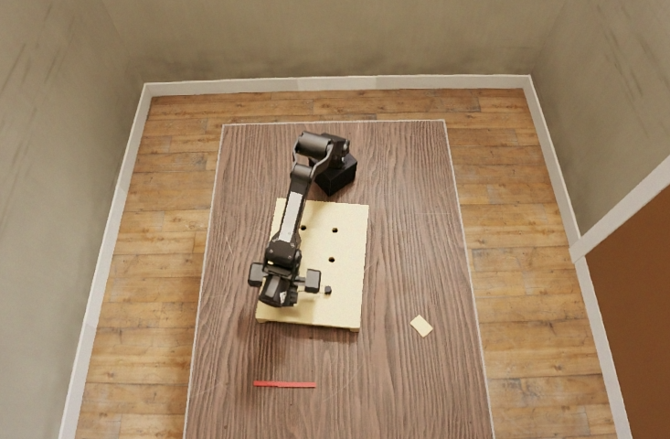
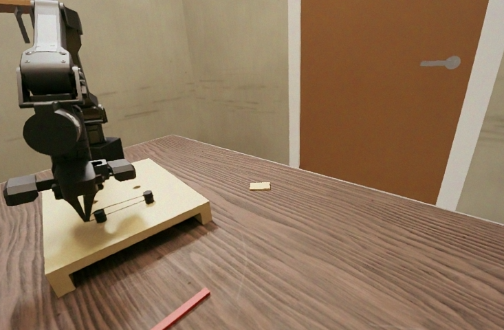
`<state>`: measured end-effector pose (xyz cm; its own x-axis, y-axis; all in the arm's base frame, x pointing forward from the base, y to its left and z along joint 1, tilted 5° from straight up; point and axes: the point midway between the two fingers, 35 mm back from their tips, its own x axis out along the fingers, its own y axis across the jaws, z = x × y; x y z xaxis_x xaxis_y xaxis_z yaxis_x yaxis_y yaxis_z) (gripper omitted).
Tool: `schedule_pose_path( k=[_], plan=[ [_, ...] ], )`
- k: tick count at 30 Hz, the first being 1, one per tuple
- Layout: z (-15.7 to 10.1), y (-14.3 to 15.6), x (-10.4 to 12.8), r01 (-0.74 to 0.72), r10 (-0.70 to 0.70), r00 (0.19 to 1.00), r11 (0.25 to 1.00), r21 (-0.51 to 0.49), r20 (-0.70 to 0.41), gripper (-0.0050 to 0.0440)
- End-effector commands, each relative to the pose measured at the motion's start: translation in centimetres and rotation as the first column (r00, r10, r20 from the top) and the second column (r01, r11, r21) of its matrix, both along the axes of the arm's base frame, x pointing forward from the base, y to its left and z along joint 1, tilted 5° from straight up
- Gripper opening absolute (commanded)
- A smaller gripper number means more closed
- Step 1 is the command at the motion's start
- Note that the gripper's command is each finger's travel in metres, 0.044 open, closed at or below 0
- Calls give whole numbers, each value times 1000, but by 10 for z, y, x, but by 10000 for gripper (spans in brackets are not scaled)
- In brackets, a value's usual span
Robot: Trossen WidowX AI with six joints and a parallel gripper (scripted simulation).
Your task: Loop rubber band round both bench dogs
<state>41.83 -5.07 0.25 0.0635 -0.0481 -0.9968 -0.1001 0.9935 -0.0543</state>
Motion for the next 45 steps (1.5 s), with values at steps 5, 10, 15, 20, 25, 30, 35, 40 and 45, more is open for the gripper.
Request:
schedule_pose_path(
  k=[5,10,15,20,25,30,35,40,45],
  plan=[
    [1,-10,6,8,-9,1000,999,47,17,-50],
    [-1,-11,6,6,-8,1000,997,74,17,-50],
    [-3,-12,7,4,-6,1000,994,112,18,-50],
    [-4,-13,6,6,-8,1000,994,110,15,-50],
    [-4,-13,6,7,-8,1000,994,110,15,-50],
    [-4,-13,6,7,-8,1000,994,110,15,-50],
    [0,-13,4,5,-8,1000,994,109,24,-50],
    [0,-11,0,2,-4,1000,994,109,23,-50],
    [0,-12,-1,2,-4,1000,994,109,23,-50]
  ],
)
